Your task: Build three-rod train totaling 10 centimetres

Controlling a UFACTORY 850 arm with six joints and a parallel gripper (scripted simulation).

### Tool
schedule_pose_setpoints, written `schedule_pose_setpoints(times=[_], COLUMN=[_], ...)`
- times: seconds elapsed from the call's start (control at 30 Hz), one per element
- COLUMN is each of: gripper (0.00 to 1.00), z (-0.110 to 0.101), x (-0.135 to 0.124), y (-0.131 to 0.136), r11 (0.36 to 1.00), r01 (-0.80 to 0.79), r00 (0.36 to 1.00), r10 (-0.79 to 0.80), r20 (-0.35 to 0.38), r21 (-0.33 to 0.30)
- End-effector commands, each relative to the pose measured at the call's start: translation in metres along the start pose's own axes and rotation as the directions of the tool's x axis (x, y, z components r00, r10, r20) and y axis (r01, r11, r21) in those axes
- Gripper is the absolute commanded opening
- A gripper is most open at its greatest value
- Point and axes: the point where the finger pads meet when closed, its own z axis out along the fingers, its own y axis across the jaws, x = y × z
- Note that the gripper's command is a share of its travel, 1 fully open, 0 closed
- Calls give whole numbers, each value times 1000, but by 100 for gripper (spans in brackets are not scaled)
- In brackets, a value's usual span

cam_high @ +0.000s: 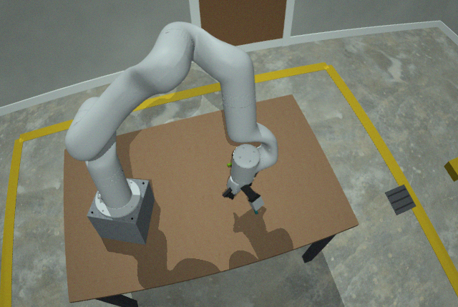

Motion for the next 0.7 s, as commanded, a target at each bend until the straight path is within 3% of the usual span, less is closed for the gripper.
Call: schedule_pose_setpoints(times=[0.0,0.37,0.67], gripper=[100,100,100], z=[9,21,21], x=[-26,-71,-73], y=[-25,-54,-56], r11=[988,927,923], r01=[156,368,378], r00=[986,921,917], r10=[-157,-374,-385], r20=[-56,-107,-109], r21=[-18,-73,-76])
